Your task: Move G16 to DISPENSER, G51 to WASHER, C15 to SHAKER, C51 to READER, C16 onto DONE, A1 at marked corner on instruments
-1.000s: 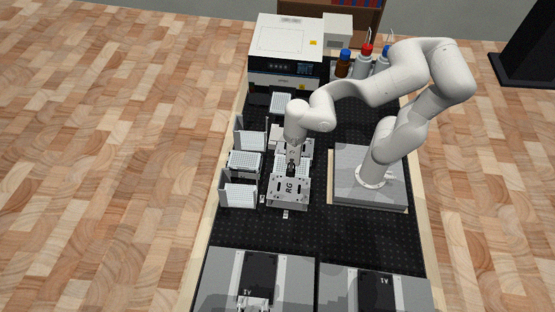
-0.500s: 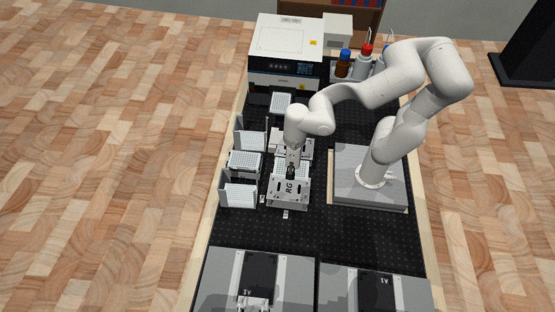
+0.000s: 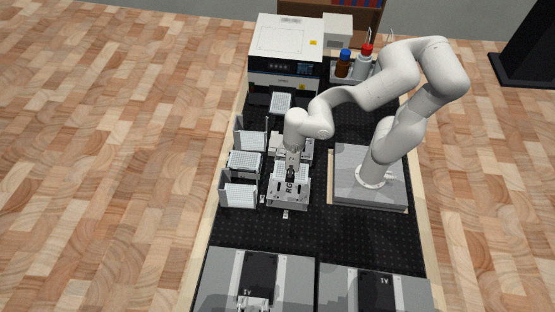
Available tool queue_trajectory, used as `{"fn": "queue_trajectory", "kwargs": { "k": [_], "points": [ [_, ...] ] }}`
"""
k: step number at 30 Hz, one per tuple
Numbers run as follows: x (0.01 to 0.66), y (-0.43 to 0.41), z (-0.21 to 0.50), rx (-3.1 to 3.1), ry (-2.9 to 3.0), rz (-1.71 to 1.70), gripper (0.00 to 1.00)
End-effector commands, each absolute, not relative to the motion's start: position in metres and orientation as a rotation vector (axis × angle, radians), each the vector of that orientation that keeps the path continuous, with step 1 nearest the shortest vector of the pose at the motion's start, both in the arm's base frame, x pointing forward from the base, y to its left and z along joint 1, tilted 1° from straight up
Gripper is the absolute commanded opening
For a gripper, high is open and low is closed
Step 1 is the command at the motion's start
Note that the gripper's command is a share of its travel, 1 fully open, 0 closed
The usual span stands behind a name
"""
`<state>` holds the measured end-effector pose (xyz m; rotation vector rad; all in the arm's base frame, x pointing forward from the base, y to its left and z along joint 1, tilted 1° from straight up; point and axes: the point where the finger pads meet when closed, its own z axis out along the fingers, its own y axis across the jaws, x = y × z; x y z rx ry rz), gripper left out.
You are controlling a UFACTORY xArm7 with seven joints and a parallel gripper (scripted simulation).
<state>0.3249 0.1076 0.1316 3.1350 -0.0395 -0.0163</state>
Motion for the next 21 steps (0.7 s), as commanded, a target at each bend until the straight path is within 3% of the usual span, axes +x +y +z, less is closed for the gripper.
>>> {"fn": "queue_trajectory", "kwargs": {
  "k": [1,21],
  "points": [
    [0.327,0.108,0.126,3.136,-0.040,-0.009,0.00],
    [0.326,0.108,0.102,3.136,-0.040,-0.009,0.00]
  ]
}}
